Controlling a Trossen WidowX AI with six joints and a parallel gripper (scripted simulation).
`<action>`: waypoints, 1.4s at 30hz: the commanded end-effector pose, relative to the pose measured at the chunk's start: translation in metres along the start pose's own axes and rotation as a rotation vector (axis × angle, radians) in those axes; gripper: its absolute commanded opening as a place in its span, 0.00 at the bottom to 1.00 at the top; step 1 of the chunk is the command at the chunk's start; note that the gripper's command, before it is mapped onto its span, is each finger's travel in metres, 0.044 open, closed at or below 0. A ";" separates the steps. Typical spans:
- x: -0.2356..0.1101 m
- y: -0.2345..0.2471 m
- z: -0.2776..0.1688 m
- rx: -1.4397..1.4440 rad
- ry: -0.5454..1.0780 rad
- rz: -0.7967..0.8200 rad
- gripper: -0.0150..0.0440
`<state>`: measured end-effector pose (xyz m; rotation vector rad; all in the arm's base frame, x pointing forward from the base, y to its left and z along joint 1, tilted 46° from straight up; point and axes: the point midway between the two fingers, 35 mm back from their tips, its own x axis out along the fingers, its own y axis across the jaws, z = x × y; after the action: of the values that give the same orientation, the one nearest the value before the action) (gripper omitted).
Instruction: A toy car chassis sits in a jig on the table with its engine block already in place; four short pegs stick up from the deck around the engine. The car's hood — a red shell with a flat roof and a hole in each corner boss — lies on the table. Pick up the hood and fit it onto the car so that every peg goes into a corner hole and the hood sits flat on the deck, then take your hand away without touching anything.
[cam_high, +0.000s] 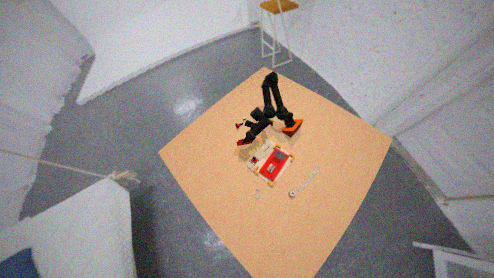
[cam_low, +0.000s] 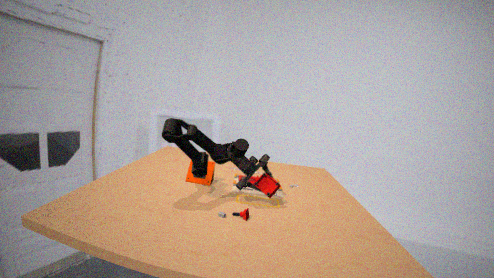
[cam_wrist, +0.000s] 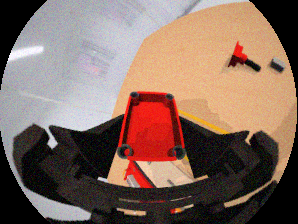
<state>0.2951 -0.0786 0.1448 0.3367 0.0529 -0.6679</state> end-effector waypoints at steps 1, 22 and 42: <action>0.000 0.001 0.000 0.122 -0.001 0.004 0.25; 0.000 0.001 0.000 0.776 0.000 0.004 0.25; 0.002 -0.006 -0.003 1.295 0.002 0.004 0.25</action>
<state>0.2934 -0.0823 0.1411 1.4944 -0.3724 -0.6388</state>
